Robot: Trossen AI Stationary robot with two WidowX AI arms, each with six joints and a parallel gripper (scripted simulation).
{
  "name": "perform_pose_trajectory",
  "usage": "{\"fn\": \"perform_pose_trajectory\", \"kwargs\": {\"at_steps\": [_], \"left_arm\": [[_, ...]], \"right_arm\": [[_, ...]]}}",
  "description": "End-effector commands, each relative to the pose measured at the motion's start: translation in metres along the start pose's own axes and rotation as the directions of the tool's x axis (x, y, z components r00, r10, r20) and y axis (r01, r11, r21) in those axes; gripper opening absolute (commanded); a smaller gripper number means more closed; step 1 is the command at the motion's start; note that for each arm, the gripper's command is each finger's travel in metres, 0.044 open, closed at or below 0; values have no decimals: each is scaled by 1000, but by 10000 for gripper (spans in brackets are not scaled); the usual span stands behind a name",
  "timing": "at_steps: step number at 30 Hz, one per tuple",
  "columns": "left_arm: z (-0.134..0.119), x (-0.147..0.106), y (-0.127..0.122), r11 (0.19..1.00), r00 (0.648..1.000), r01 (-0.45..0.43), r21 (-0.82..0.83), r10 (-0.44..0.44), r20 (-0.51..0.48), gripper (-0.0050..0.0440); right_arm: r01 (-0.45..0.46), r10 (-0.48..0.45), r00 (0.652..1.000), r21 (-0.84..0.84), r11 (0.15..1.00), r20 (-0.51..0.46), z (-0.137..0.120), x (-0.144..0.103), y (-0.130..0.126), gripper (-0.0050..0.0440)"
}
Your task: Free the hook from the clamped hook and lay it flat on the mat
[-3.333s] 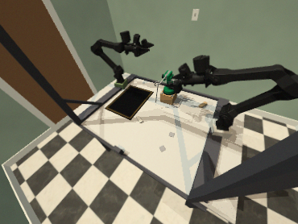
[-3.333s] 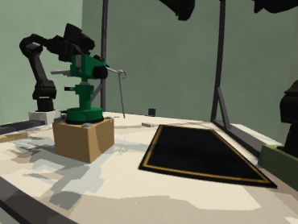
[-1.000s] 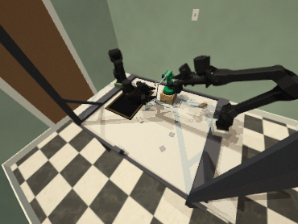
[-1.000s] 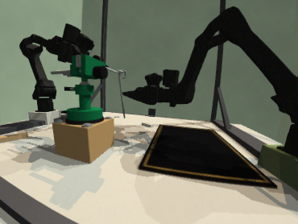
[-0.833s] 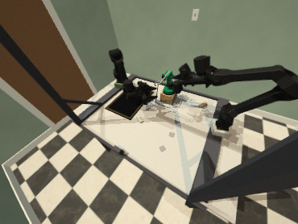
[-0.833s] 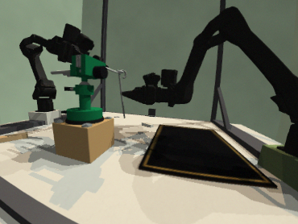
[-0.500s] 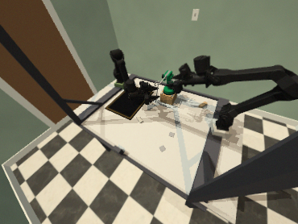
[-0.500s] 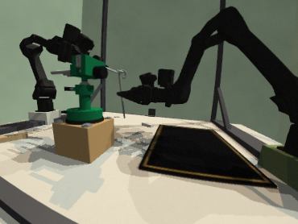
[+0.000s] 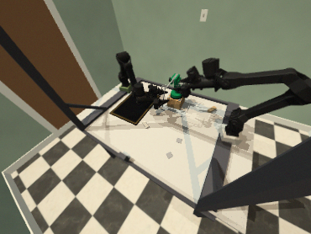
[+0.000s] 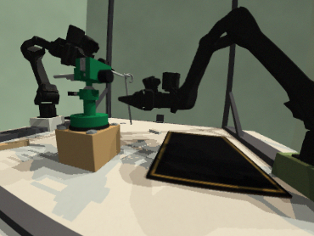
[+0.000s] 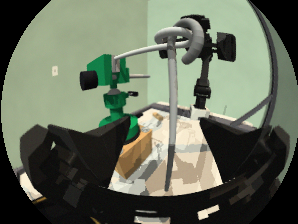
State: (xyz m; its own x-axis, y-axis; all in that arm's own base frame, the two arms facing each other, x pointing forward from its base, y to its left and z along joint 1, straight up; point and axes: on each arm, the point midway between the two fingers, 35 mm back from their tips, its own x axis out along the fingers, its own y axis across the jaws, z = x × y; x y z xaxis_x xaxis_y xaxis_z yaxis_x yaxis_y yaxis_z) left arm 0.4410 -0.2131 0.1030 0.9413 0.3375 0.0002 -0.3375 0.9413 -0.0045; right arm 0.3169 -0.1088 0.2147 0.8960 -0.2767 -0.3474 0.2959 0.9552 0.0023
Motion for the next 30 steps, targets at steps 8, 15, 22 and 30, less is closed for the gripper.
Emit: {"fn": "perform_pose_trajectory", "kwargs": {"at_steps": [8, 15, 22, 30], "left_arm": [[10, 2, -2, 1000, 1000, 2, -18, -2, 12, 200], [10, 2, -2, 1000, 1000, 2, -18, -2, 12, 80], [10, 2, -2, 1000, 1000, 2, -18, -2, 12, 40], [10, 2, -2, 1000, 1000, 2, -18, -2, 12, 0]], "right_arm": [[-3, 3, 1000, -6, 1000, 20, 7, -2, 0, 440], [-3, 3, 1000, -6, 1000, 20, 7, -2, 0, 440], [-3, 3, 1000, -6, 1000, 20, 7, -2, 0, 440], [-3, 3, 1000, -6, 1000, 20, 7, -2, 0, 440]]}}
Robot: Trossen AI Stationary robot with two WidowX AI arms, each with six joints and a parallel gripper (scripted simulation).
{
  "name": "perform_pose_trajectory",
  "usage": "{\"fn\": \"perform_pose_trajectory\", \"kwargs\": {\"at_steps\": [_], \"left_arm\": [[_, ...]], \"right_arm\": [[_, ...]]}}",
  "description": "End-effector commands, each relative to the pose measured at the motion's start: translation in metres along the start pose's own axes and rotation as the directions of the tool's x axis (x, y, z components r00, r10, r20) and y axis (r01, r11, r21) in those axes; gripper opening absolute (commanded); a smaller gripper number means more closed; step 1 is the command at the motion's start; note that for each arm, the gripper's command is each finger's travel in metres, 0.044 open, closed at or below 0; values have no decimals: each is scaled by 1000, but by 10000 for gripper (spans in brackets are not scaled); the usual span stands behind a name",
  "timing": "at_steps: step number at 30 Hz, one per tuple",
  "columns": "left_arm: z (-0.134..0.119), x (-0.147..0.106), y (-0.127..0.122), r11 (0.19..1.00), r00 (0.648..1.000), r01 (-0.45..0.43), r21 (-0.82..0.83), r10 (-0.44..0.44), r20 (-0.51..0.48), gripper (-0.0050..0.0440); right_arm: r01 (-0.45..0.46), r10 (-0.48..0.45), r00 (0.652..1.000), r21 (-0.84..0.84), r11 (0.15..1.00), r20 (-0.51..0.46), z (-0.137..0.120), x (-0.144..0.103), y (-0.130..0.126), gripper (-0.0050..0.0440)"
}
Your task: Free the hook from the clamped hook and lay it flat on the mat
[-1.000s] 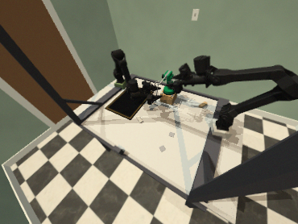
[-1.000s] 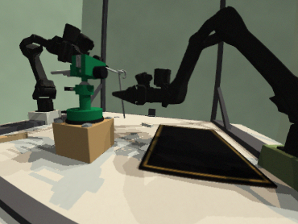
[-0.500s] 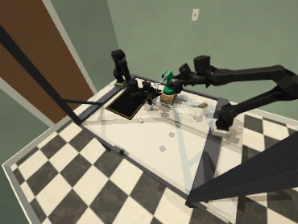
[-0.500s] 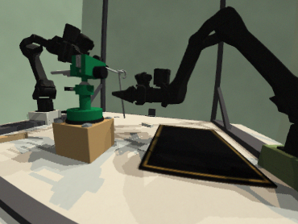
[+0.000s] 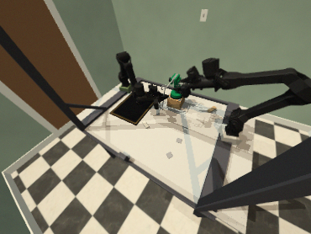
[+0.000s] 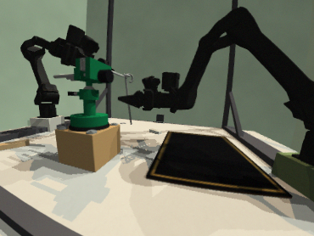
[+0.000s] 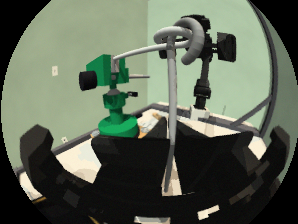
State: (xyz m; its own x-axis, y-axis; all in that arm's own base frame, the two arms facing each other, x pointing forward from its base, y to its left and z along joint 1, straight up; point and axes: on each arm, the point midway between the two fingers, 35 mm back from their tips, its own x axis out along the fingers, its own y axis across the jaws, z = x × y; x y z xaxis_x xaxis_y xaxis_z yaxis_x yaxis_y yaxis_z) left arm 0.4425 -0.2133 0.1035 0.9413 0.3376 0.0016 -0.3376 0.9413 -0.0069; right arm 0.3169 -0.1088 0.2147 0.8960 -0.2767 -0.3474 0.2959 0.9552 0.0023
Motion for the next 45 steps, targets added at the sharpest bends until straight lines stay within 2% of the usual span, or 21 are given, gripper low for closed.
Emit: {"fn": "perform_pose_trajectory", "kwargs": {"at_steps": [1, 45], "left_arm": [[10, 1, -2, 1000, 1000, 2, -16, -2, 11, 0], [20, -4, -4, 1000, 1000, 2, -16, -2, 11, 0]], "right_arm": [[-3, 3, 1000, -6, 1000, 20, 7, -2, 0, 440], [-3, 3, 1000, -6, 1000, 20, 7, -2, 0, 440]]}}
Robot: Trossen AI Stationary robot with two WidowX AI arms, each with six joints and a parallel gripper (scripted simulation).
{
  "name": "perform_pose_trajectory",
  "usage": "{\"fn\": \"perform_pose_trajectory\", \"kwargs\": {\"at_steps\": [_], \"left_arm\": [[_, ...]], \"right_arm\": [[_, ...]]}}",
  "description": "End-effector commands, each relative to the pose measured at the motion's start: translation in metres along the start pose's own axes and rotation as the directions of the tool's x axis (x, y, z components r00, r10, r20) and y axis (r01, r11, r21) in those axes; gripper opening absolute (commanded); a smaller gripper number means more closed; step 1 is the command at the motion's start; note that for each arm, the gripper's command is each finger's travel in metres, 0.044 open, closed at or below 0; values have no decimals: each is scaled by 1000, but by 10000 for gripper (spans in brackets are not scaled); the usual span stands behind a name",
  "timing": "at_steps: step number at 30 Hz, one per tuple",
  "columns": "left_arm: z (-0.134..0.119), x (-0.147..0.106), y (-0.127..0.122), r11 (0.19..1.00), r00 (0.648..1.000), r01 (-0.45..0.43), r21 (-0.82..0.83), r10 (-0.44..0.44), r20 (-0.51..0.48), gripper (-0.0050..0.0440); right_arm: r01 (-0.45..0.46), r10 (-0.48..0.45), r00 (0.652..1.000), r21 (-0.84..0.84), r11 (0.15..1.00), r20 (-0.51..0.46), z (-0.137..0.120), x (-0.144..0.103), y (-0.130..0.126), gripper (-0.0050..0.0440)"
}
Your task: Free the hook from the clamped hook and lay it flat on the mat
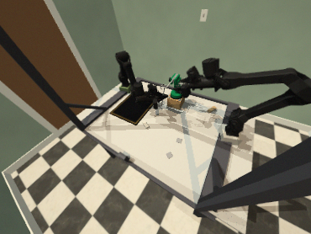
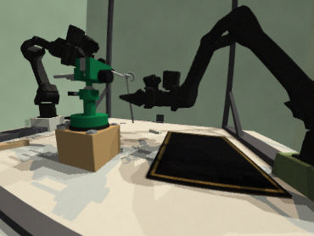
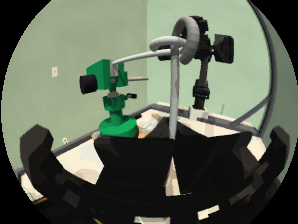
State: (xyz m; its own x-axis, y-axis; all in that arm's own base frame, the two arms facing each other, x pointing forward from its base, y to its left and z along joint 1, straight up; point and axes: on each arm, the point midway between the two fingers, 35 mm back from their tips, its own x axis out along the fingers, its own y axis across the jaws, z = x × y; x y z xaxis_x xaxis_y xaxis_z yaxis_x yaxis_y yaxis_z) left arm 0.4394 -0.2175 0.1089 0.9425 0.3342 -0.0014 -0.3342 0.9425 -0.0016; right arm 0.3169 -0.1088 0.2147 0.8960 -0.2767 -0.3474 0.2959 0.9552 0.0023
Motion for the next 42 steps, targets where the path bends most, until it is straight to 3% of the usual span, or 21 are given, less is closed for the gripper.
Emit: {"fn": "perform_pose_trajectory", "kwargs": {"at_steps": [1, 42], "left_arm": [[15, 0, -1, 1000, 1000, -2, -21, 2, 14, 0], [40, 4, 0, 1000, 1000, -2, -22, 2, 14, 0]], "right_arm": [[-3, 3, 1000, -6, 1000, 20, 7, -2, 0, 440], [-3, 3, 1000, -6, 1000, 20, 7, -2, 0, 440]]}}
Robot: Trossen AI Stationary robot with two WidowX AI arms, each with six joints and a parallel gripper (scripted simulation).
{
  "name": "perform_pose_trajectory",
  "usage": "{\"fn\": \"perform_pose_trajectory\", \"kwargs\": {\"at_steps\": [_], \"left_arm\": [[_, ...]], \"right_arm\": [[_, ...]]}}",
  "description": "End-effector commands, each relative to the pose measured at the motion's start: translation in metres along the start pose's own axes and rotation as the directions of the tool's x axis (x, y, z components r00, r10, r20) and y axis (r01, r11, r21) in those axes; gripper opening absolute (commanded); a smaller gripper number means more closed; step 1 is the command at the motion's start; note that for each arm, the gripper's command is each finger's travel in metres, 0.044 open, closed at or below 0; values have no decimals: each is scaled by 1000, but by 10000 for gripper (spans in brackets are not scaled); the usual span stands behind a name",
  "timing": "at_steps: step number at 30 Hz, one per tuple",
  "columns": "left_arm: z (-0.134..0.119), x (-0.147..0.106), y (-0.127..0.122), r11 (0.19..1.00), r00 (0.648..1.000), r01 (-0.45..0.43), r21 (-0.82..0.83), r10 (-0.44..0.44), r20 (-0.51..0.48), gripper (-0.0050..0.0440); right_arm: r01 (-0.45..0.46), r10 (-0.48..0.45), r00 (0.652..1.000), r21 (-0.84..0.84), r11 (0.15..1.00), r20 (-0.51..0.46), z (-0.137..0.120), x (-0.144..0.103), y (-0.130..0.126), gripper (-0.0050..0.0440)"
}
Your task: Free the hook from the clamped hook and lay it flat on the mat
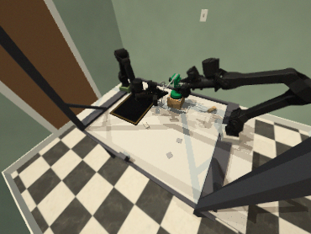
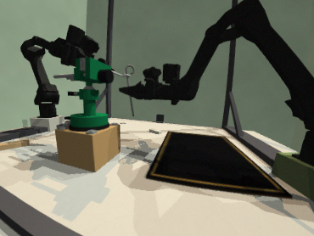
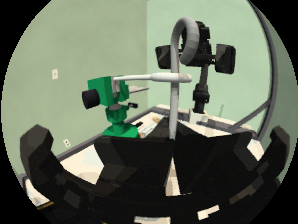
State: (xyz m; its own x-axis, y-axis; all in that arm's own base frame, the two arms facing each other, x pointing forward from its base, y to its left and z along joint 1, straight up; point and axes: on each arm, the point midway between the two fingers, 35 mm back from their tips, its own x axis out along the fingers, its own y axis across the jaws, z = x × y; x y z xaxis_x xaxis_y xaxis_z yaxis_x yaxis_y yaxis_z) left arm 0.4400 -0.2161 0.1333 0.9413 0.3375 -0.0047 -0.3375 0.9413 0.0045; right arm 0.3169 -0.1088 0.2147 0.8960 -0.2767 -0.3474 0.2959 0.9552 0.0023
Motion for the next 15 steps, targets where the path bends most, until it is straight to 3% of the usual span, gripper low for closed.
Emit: {"fn": "perform_pose_trajectory", "kwargs": {"at_steps": [1, 15], "left_arm": [[15, 2, -1, 1000, 1000, 2, -28, -2, 17, 0], [15, 12, -1, 1000, 1000, 2, -28, -2, 18, 0]], "right_arm": [[-3, 3, 1000, -6, 1000, 20, 7, -2, 0, 440], [-3, 3, 1000, -6, 1000, 20, 7, -2, 0, 440]]}}
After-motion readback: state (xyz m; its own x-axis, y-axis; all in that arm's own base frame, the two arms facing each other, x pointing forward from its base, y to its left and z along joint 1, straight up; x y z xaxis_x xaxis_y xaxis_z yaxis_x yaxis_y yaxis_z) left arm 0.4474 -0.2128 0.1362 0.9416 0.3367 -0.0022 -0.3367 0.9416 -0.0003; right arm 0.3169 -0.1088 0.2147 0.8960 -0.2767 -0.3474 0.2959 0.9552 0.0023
